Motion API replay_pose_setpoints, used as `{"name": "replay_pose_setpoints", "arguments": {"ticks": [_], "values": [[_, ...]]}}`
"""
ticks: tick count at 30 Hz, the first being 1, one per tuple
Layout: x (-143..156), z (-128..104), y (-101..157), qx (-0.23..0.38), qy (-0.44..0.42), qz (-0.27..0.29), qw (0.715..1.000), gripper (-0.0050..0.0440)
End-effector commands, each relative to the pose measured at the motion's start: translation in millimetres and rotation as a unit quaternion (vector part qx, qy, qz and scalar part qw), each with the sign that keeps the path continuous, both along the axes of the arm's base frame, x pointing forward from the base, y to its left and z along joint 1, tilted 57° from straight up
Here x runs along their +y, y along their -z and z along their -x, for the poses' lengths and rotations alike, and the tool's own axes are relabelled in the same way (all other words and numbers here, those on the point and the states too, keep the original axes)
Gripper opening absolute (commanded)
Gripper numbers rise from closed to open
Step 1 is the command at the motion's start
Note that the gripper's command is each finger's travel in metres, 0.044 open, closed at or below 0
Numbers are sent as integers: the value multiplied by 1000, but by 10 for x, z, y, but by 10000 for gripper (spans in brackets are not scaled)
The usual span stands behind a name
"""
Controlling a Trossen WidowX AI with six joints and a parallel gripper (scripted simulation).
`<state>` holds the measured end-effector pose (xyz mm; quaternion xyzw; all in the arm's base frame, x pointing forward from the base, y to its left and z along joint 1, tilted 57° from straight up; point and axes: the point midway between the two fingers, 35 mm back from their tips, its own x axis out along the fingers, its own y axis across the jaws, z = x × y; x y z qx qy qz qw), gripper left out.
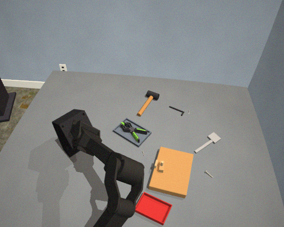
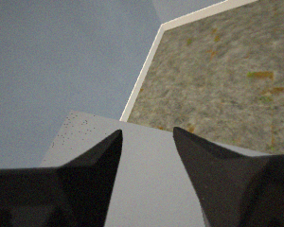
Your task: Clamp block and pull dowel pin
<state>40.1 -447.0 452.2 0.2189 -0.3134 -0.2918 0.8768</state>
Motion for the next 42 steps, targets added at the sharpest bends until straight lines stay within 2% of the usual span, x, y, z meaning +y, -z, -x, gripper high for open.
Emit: {"name": "replay_pose_setpoints", "arguments": {"ticks": [1,17,26,42], "values": [[0,0,0,0,0,0,1000,234],[0,0,0,0,0,0,1000,234],[135,134,-121,0,0,0,1000,440],[337,300,-279,3,1,-2,1000,440]]}}
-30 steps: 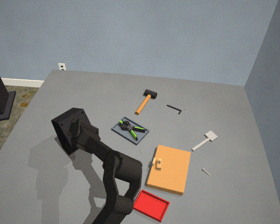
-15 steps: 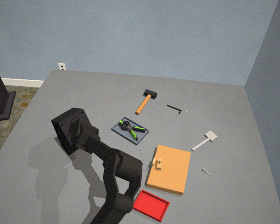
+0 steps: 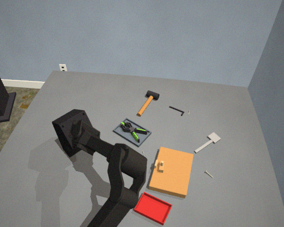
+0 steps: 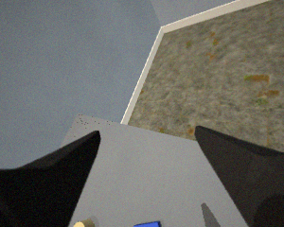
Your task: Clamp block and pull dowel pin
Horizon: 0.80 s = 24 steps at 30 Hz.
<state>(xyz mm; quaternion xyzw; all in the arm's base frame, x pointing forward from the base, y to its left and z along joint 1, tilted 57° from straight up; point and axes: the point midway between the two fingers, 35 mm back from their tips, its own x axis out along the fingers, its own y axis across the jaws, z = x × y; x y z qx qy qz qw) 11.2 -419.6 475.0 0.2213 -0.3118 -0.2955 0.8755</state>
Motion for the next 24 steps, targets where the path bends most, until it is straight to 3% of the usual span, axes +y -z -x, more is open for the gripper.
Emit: {"name": "replay_pose_setpoints", "arguments": {"ticks": [1,9,24], "values": [[63,11,-51,2,-1,2,1000,440],[9,-40,-4,-1,-4,-1,1000,440],[-2,-374,44,-6,-29,-14,999,440]]}}
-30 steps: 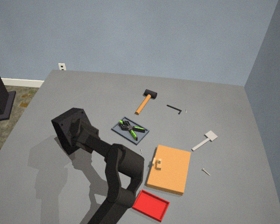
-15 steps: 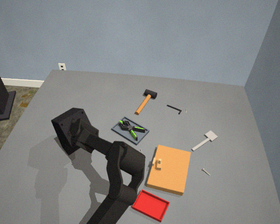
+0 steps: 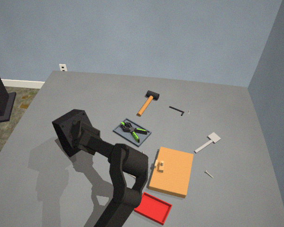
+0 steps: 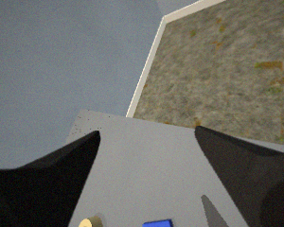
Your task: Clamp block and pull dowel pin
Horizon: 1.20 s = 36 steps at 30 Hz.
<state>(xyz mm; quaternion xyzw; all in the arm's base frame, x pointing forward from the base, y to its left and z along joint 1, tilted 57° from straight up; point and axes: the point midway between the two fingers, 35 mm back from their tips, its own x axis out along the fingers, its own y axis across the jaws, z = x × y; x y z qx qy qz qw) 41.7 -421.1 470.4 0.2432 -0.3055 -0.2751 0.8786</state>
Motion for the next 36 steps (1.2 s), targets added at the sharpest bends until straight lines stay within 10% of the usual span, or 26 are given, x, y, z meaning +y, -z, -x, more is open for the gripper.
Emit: {"name": "replay_pose_setpoints", "arguments": {"ticks": [1,36], "values": [[13,-70,-2,-1,-2,-1,1000,440],[102,-713,38,-7,-47,-19,999,440]]}}
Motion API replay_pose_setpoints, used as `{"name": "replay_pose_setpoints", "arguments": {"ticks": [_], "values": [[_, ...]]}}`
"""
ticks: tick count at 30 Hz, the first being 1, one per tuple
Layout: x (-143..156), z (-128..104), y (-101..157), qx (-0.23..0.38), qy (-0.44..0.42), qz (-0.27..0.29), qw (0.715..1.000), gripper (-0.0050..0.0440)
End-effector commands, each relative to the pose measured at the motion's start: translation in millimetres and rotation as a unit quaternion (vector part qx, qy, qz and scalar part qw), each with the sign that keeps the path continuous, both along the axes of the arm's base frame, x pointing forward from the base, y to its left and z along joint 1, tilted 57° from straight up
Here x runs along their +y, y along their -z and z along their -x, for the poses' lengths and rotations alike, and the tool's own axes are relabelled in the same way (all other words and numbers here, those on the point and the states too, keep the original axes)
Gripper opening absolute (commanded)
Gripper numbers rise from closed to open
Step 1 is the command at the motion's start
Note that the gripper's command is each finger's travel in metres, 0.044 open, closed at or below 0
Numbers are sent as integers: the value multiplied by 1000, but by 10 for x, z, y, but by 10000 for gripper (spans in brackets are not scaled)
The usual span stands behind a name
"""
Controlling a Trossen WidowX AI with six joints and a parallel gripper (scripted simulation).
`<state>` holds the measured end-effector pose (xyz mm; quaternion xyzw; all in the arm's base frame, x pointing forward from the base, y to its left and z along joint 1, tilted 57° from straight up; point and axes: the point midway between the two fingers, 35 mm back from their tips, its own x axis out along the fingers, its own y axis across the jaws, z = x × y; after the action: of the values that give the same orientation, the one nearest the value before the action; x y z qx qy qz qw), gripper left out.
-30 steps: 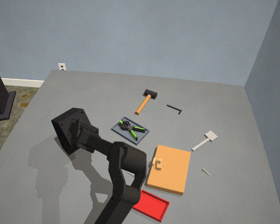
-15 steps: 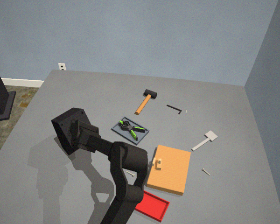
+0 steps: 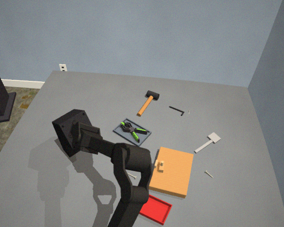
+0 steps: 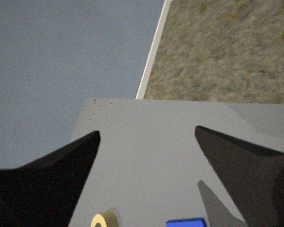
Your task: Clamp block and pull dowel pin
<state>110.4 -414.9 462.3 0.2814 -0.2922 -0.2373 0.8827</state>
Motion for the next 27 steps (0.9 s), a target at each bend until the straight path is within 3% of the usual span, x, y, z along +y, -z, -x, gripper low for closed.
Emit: {"name": "replay_pose_setpoints", "arguments": {"ticks": [1,27], "values": [[47,-46,-45,-1,1,5,1000,440],[232,-523,-91,-7,-29,-1,1000,440]]}}
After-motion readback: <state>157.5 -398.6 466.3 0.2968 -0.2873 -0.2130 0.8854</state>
